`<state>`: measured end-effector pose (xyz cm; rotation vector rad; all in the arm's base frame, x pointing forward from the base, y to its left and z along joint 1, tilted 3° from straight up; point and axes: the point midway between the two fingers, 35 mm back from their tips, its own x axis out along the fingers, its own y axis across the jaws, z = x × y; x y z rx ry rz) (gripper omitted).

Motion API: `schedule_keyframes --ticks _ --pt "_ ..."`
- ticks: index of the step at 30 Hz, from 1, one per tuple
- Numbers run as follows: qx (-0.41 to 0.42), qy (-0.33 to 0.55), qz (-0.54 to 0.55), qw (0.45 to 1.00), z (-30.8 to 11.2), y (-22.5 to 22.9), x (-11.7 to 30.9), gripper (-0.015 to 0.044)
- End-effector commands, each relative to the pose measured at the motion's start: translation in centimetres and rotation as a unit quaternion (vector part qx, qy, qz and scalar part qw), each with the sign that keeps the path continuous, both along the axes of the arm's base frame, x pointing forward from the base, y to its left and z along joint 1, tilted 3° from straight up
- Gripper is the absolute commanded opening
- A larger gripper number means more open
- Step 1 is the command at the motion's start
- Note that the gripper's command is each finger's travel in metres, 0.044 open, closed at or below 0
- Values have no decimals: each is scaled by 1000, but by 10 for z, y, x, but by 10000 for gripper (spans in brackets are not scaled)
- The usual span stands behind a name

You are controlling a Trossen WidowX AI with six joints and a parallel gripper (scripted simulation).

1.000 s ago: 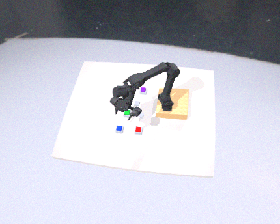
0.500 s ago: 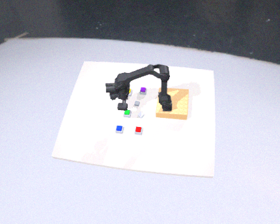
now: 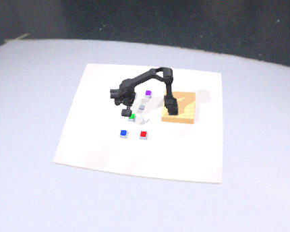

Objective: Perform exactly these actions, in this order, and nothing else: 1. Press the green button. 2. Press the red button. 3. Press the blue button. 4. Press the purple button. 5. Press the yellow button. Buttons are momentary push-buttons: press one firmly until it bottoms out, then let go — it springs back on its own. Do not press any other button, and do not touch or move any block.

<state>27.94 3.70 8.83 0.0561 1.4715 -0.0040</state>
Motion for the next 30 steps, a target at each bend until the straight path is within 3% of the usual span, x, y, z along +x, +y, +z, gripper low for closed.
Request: schedule_keyframes --ticks 1,8,30 --pt "-3 13 -3 1000 -30 -1 -4 190" --pt "-3 13 -3 1000 -30 -1 -4 20" --pt "-3 13 -3 1000 -45 0 -2 20"
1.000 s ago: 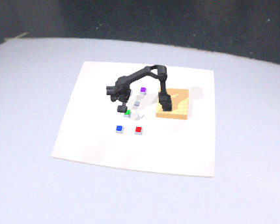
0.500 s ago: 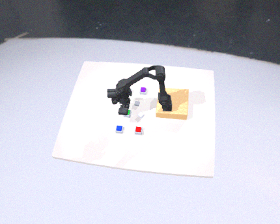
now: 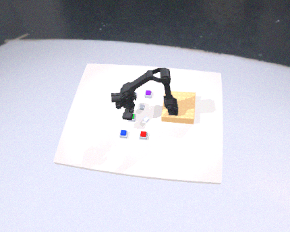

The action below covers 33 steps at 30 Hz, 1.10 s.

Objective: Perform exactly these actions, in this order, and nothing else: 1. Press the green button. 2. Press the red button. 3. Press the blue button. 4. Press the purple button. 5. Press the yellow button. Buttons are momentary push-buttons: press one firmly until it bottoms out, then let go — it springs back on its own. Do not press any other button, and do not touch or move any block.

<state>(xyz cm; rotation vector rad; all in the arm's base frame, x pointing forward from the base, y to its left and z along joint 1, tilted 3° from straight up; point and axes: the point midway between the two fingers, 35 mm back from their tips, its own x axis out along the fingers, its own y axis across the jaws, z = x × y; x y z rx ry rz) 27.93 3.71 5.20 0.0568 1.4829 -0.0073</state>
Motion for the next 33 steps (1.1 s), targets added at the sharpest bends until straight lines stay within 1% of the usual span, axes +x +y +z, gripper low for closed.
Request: schedule_keyframes --ticks 1,12,33 --pt "-2 7 -2 1000 -11 0 -2 20" --pt "-2 7 -2 1000 -28 0 -1 20" --pt "-2 7 -2 1000 -28 0 -1 20"
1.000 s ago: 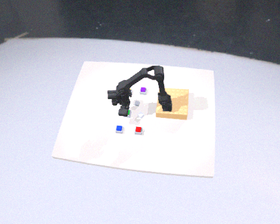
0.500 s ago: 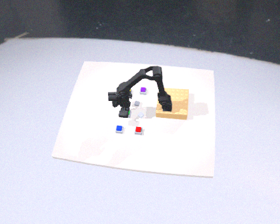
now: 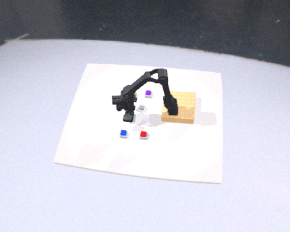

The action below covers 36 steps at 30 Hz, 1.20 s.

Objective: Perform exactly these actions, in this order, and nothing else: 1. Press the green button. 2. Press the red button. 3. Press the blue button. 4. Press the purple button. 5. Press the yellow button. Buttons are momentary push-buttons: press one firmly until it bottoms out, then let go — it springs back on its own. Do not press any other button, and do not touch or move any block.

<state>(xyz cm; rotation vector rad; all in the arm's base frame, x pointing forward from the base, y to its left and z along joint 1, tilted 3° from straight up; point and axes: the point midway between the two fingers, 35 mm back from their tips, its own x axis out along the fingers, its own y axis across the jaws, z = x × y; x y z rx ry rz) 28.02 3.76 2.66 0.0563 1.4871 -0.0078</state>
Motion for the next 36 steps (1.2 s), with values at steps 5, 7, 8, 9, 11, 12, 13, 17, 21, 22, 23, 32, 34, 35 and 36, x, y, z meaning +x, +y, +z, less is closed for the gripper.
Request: schedule_keyframes --ticks 5,7,8,9,11,12,13,17,21,22,23,32,34,35,36 --pt "-1 3 -1 1000 22 -1 -3 20" --pt "-2 5 -2 1000 32 -1 -4 20" --pt "-2 5 -2 1000 32 -1 -4 20" --pt "-2 5 -2 1000 32 -1 -4 20" --pt "-2 5 -2 1000 34 -1 -4 20" --pt "-2 5 -2 1000 42 -2 -4 20" --pt "-2 5 -2 1000 54 -2 -4 20" --pt "-2 5 -2 1000 94 -3 -9 20" --pt "-2 5 -2 1000 94 -3 -9 20" --pt "-2 5 -2 1000 94 -1 -10 20" --pt "-2 5 -2 1000 93 5 -12 20" --pt "2 8 -2 1000 92 101 -70 20" --pt "3 8 -2 1000 91 118 -88 20" --pt "3 9 -2 1000 91 124 -95 20" --pt "3 9 -2 1000 91 127 -100 20"
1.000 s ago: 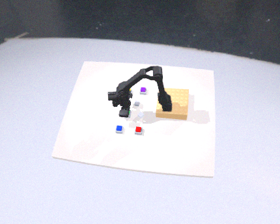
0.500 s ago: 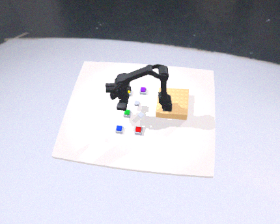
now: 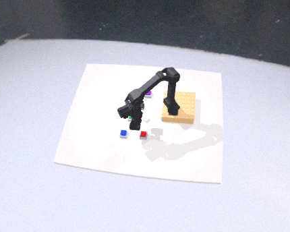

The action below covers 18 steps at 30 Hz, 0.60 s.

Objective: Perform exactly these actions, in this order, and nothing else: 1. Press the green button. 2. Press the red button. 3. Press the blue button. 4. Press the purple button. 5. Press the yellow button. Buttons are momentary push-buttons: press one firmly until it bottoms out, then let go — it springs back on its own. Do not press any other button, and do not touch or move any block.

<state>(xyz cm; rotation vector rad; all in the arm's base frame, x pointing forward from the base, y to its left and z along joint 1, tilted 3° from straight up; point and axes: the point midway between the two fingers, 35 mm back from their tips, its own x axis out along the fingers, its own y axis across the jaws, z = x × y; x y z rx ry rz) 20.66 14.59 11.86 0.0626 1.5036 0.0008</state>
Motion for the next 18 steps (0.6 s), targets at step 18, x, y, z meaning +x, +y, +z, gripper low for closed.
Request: schedule_keyframes --ticks 18 --pt "-2 0 -3 1000 -64 22 -24 20"
